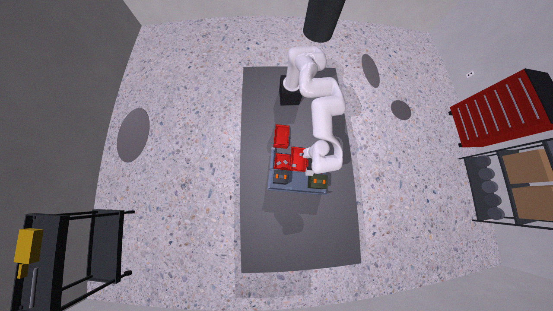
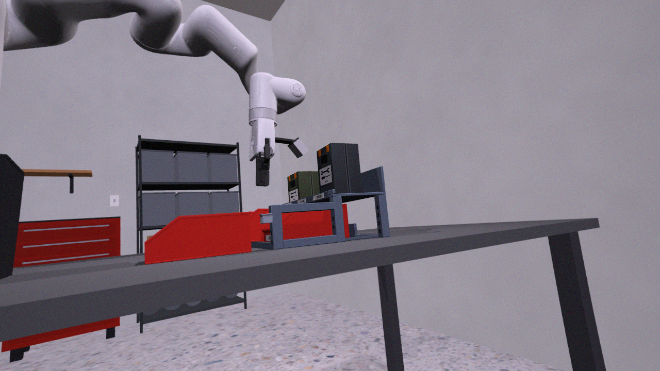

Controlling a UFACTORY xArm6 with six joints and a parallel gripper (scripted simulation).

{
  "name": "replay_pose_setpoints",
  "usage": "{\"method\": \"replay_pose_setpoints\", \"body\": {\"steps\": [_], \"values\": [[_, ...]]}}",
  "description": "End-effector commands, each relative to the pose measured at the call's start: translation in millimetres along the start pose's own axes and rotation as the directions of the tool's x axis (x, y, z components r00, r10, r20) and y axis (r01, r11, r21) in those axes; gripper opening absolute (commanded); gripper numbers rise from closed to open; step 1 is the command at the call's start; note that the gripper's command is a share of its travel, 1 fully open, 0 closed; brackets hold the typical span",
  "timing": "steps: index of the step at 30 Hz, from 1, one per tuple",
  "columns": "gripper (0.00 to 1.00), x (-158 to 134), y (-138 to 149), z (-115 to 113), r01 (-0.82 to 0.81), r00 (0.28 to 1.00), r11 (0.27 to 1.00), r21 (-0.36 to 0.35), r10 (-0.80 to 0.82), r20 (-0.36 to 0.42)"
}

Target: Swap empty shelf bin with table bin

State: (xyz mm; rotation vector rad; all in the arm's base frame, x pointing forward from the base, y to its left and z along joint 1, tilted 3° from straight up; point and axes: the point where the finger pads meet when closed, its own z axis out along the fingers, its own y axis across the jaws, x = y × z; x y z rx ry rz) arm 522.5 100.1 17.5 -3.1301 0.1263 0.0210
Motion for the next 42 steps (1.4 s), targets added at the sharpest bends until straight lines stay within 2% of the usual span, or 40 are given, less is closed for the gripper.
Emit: {"method": "replay_pose_setpoints", "body": {"steps": [1, 18, 24, 28, 33, 35, 36, 42], "values": [[0.0, 1, 0, -2, 0.0, 1.0, 1.0, 0.001, 0.0, -0.004], [0.0, 1, 0, -2, 0.009, 1.0, 1.0, 0.001, -0.009, -0.004], [0.0, -7, 4, 3, 0.173, 0.985, 0.985, -0.002, -0.173, -0.012], [0.0, -20, 10, 9, 0.39, 0.921, 0.921, -0.01, -0.39, -0.019], [0.0, -48, 21, 19, 0.562, 0.827, 0.827, -0.025, -0.562, -0.005], [0.0, -48, 21, 19, 0.562, 0.827, 0.827, -0.025, -0.562, -0.005], [0.0, -55, 24, 21, 0.658, 0.753, 0.753, -0.03, -0.658, 0.004], [0.0, -95, 38, 32, 0.815, 0.58, 0.579, -0.035, -0.814, 0.041]]}}
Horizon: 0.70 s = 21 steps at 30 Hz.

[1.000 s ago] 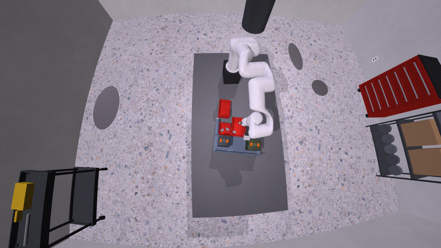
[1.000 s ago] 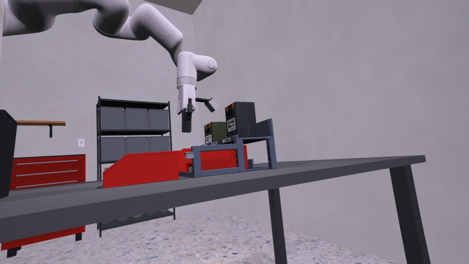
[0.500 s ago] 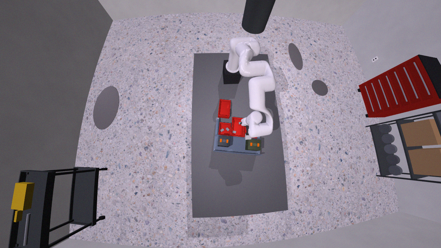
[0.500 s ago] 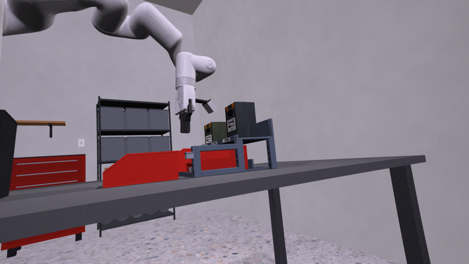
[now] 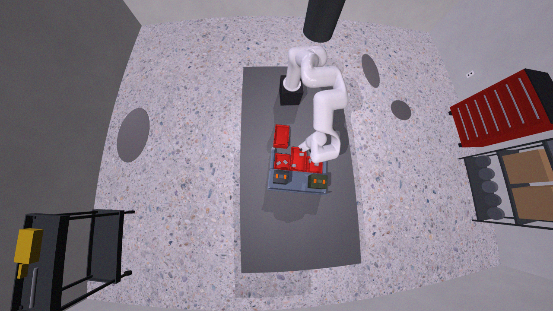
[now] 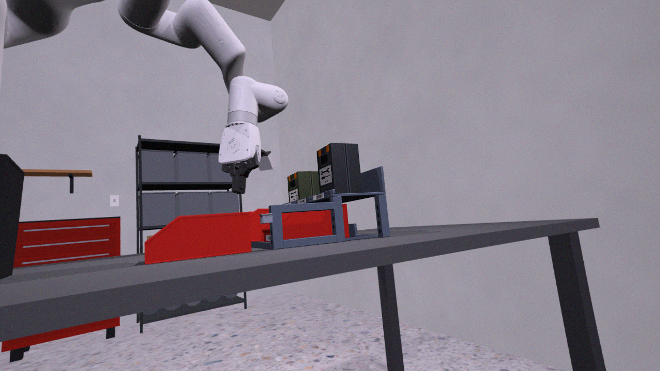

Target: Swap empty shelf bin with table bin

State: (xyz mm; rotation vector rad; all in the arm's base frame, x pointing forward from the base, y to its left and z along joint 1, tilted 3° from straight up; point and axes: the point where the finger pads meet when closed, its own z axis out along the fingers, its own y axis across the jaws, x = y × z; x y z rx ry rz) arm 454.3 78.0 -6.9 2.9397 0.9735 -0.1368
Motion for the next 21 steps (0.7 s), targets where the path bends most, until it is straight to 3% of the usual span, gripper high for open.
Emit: {"method": "replay_pose_setpoints", "body": {"steps": [1, 8, 10, 11, 16, 21], "values": [[0.0, -33, -14, 10, 0.269, 0.961, 0.963, -0.033, -0.27, -0.05], [0.0, -51, -22, 16, 0.532, 0.845, 0.845, -0.061, -0.534, -0.035], [0.0, -51, -22, 16, 0.532, 0.845, 0.845, -0.061, -0.534, -0.035], [0.0, -51, -22, 16, 0.626, 0.775, 0.776, -0.082, -0.63, -0.047], [0.0, -51, -22, 16, 0.741, 0.656, 0.661, -0.122, -0.751, -0.081], [0.0, -51, -22, 16, 0.741, 0.656, 0.661, -0.122, -0.751, -0.081]]}}
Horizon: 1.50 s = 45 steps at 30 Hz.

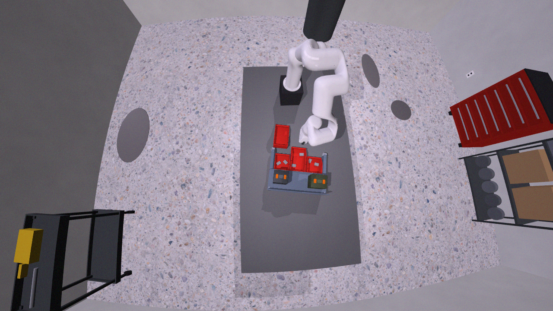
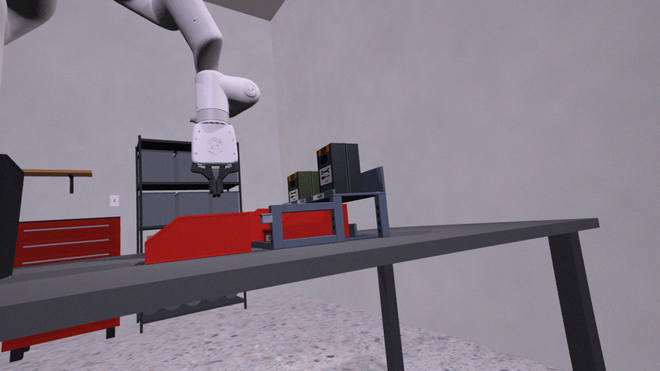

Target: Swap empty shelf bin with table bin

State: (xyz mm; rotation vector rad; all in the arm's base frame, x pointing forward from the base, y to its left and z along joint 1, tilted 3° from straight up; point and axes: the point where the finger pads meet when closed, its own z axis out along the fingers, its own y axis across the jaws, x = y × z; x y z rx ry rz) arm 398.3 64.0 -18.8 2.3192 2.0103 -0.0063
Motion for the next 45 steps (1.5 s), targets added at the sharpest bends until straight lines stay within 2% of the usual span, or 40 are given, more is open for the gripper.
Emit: {"method": "replay_pose_setpoints", "body": {"steps": [1, 31, 45], "values": [[0.0, 0, 1, -1, 0.059, 0.996, 0.998, -0.009, -0.059, -0.061], [0.0, 0, 1, 0, 0.059, 0.996, 0.998, -0.009, -0.059, -0.062], [0.0, 1, 1, 18, 0.059, 0.996, 0.998, -0.008, -0.06, -0.063]]}}
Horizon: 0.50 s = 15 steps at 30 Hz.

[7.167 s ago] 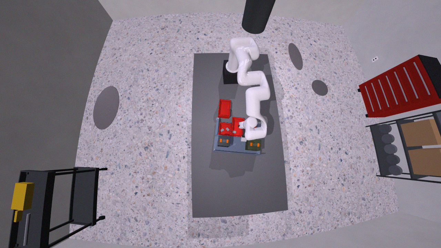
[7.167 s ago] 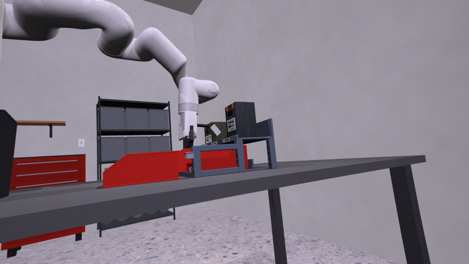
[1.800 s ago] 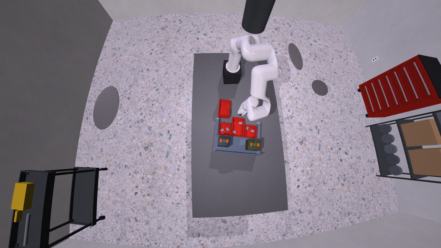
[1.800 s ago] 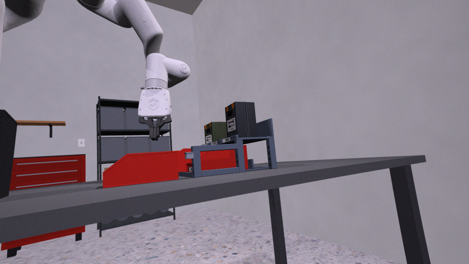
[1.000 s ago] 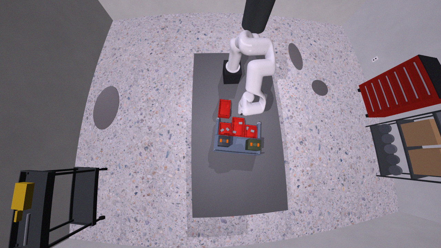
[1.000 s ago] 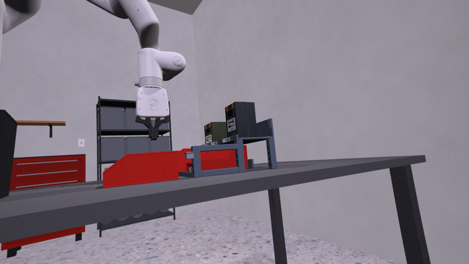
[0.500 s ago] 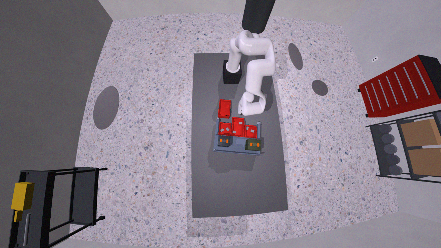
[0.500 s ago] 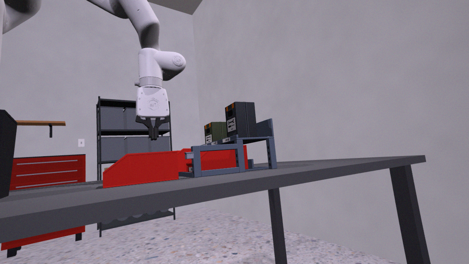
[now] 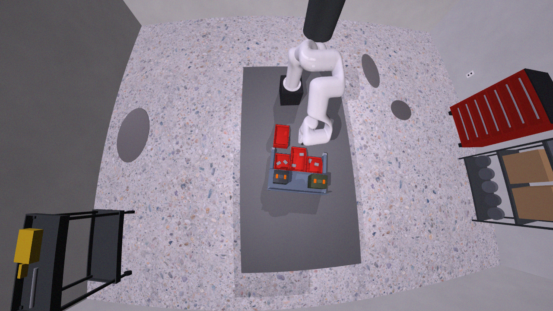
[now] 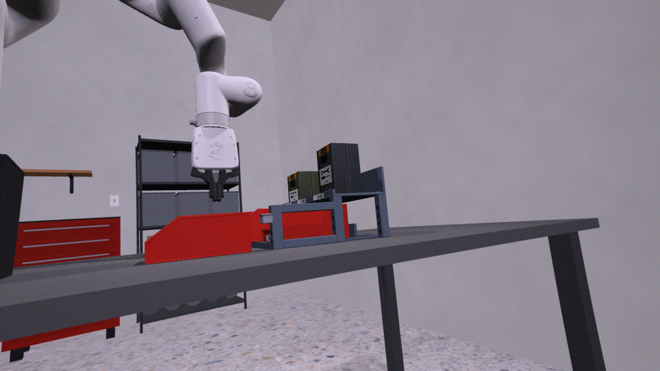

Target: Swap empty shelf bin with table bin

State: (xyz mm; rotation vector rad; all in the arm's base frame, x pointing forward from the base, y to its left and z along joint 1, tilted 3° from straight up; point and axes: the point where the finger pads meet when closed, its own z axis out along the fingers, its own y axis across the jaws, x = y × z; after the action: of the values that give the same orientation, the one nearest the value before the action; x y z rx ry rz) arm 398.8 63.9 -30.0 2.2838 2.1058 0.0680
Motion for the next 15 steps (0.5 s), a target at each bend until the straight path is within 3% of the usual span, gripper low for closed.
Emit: {"method": "replay_pose_setpoints", "body": {"steps": [1, 15], "values": [[0.0, 0, 1, 10, 0.0, 1.0, 1.0, -0.002, 0.0, -0.001], [0.0, 0, 1, 48, 0.0, 1.0, 1.0, -0.002, 0.0, -0.001]]}}
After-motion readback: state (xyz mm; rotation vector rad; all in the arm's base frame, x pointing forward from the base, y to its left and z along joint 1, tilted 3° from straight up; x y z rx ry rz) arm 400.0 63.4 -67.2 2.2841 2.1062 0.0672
